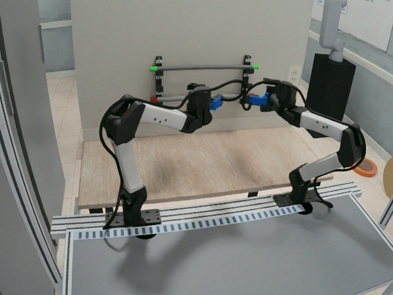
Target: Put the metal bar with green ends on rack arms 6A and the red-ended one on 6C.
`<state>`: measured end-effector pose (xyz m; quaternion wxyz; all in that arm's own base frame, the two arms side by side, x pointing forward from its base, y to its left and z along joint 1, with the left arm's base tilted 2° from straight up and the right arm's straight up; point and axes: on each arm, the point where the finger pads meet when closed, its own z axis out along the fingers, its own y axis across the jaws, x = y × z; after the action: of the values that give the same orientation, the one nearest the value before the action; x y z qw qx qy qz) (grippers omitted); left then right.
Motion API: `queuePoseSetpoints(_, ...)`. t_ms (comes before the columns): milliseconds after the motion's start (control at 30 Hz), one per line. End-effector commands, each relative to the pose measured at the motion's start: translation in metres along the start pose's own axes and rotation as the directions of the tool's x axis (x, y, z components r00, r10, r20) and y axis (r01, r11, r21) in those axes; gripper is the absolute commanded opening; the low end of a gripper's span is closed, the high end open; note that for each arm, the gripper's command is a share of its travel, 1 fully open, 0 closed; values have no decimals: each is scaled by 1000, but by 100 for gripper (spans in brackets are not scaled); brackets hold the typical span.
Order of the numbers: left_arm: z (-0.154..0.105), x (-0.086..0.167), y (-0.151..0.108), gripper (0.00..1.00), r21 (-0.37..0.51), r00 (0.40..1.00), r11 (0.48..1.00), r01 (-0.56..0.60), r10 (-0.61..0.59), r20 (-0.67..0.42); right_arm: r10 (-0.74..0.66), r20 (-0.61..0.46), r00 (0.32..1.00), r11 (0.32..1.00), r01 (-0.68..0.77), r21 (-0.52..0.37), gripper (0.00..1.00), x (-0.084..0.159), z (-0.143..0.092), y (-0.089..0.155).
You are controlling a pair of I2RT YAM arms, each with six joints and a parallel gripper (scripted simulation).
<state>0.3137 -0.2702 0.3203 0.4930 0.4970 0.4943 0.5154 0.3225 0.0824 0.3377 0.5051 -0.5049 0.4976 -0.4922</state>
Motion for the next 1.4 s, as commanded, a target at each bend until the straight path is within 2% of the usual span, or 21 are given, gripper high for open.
queuePoseSetpoints(0,0,-7,3,100,-6,1000,1000,7,-7,3,-7,5,1000,1000,7,2,100,1,-2,2)
queuePoseSetpoints(1367,0,61,2,100,-6,1000,1000,7,-7,3,-7,5,1000,1000,7,2,100,-68,-2,2)
